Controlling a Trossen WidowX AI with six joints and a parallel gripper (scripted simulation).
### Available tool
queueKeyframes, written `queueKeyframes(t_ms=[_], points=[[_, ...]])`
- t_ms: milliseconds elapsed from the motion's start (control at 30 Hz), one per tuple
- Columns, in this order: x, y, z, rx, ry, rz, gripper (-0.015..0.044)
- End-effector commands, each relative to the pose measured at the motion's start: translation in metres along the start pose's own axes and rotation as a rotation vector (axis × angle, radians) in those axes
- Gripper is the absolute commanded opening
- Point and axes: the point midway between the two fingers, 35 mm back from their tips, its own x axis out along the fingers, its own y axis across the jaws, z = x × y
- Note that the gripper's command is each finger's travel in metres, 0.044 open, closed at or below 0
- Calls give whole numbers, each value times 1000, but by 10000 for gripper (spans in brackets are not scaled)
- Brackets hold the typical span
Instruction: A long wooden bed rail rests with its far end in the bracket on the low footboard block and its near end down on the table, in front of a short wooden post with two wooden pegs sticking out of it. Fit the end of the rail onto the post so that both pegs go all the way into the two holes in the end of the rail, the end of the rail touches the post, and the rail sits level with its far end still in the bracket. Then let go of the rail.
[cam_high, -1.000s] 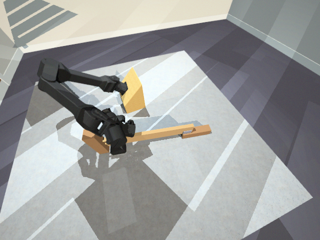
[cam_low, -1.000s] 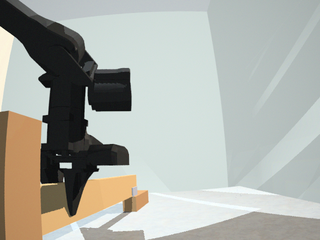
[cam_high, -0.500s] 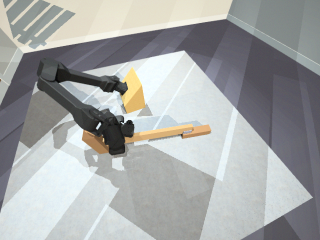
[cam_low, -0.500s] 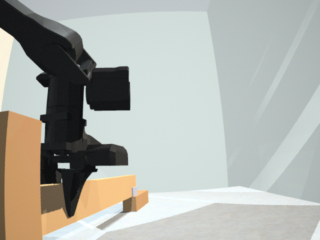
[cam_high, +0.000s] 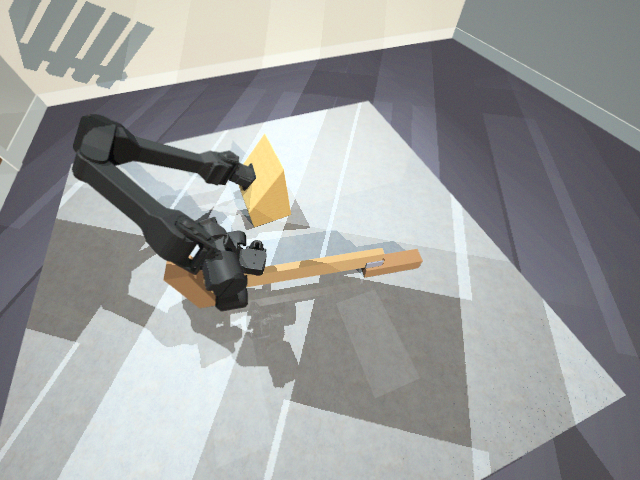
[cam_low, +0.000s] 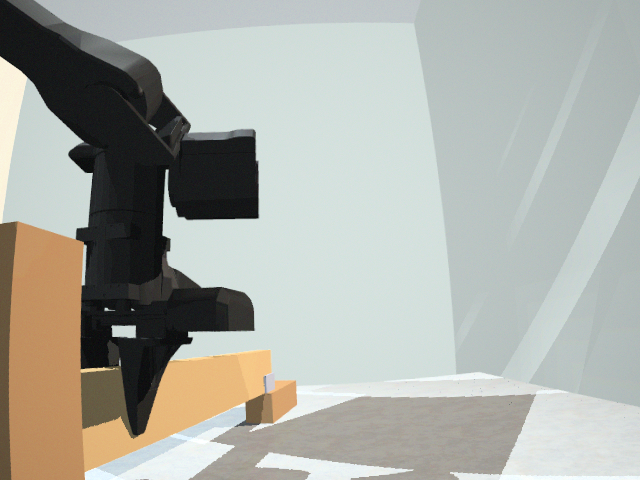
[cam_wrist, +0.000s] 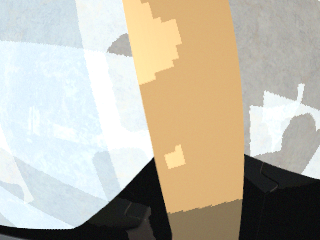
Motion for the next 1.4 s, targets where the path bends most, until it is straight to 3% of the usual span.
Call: queueKeyframes(t_ms=[0,567,800,967,1367], points=[[0,0,-3,-5,5,1,0],[0,0,0,0,0,0,440],[-2,0,1,0,0,0,440],[-30,0,30,-5,2,1,440],[-30,0,30,-5,2,1,440]])
